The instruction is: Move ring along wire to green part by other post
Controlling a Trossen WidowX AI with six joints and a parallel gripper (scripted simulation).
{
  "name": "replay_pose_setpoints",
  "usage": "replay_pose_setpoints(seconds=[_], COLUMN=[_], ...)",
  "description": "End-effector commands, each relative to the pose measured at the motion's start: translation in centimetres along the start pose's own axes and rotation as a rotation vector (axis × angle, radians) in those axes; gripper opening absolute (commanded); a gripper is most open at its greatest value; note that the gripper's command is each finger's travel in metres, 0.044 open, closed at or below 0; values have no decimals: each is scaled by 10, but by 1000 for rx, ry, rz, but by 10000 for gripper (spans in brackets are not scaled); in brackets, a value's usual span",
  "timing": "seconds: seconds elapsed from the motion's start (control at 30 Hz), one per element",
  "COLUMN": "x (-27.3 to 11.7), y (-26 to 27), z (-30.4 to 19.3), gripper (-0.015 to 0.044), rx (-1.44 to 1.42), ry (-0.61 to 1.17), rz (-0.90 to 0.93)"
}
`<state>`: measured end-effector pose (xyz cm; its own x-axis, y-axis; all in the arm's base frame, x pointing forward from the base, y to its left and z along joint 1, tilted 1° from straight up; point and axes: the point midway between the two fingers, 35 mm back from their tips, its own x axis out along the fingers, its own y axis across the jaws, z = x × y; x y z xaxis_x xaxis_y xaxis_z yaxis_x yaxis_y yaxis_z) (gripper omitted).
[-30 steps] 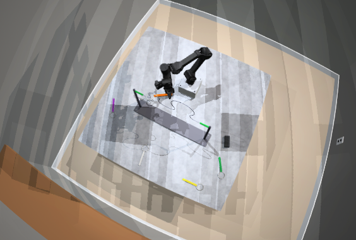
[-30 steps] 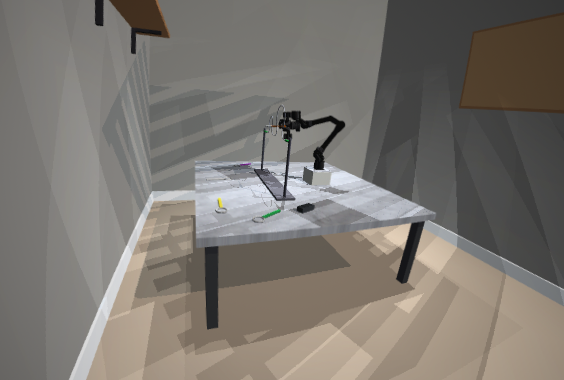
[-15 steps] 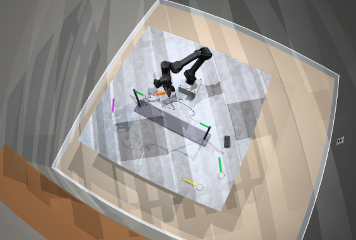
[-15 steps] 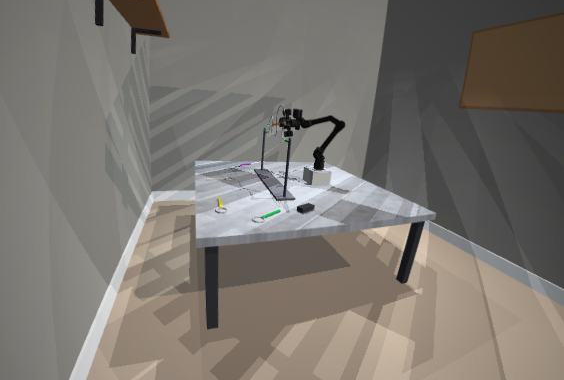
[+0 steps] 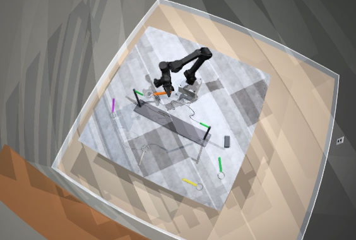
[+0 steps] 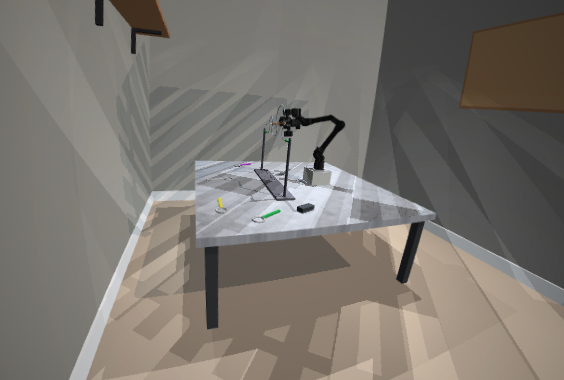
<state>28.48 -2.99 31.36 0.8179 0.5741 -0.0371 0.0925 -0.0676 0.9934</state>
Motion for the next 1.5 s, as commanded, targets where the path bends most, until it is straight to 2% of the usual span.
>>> replay_pose_setpoints(seconds=[0.0,0.7,1.47], x=[0,1,-2], y=[3,-8,-35], z=[0,1,12], gripper=[-150,-150,-150], rx=[-36,-188,-545], ry=[-4,-26,-76], rz=[-10,-115,-360])
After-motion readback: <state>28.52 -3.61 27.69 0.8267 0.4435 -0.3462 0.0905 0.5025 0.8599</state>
